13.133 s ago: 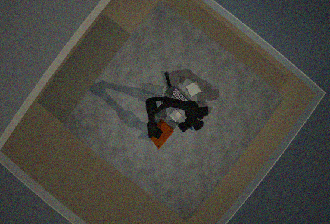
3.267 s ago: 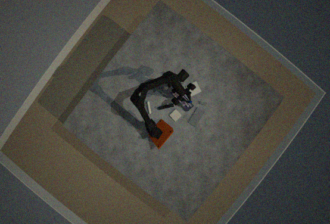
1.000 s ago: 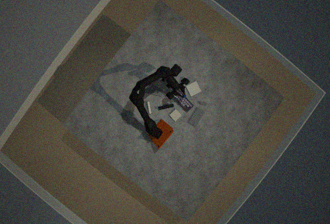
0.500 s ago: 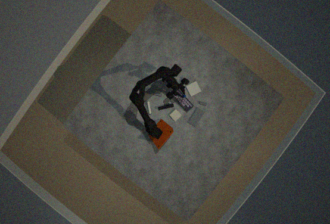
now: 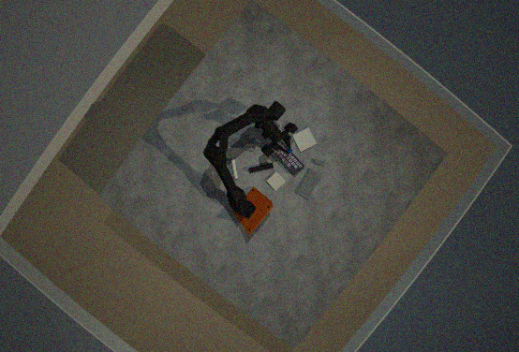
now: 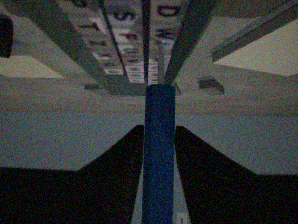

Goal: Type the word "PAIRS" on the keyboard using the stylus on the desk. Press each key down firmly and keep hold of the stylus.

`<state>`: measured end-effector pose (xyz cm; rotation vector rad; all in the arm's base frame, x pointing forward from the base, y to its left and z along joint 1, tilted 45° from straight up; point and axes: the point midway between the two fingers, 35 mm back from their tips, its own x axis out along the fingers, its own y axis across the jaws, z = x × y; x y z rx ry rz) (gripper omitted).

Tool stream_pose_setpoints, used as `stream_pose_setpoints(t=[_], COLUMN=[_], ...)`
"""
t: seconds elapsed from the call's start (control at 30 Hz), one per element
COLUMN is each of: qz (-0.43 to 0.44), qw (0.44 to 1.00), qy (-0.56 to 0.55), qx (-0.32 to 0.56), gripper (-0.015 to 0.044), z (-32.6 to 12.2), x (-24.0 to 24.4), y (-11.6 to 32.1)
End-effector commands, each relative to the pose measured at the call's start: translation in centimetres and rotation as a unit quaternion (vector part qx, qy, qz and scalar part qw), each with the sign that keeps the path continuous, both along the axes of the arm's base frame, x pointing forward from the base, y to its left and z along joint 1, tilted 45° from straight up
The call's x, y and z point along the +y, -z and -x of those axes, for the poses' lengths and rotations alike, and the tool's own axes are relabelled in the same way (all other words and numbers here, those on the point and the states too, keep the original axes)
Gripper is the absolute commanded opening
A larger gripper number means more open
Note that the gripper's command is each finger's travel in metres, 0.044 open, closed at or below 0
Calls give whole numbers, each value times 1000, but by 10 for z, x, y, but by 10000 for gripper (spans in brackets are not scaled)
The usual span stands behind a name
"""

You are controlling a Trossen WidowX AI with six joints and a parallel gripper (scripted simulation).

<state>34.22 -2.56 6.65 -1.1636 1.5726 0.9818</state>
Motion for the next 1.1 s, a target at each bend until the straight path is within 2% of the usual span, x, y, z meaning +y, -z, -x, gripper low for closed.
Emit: stream_pose_setpoints(t=[0.0, 0.2, 0.4, 0.67, 0.77, 0.87, 1.07], qz=[-2, -2, -1, -2, -2, -2, -2], qw=[1000, 1000, 1000, 1000, 1000, 1000, 1000], qy=[2, 2, 2, 4, 4, 4, 3], qx=[0, 0, 0, 1, 1, 1, 0], gripper=[81, 81, 81, 85, 65, 0, 0], z=[0, 0, 4, 4, 4, 2, -4], x=[0, -3, -25, -25, -25, -23, -9], y=[0, -2, -25, -23, -23, -26, -44])
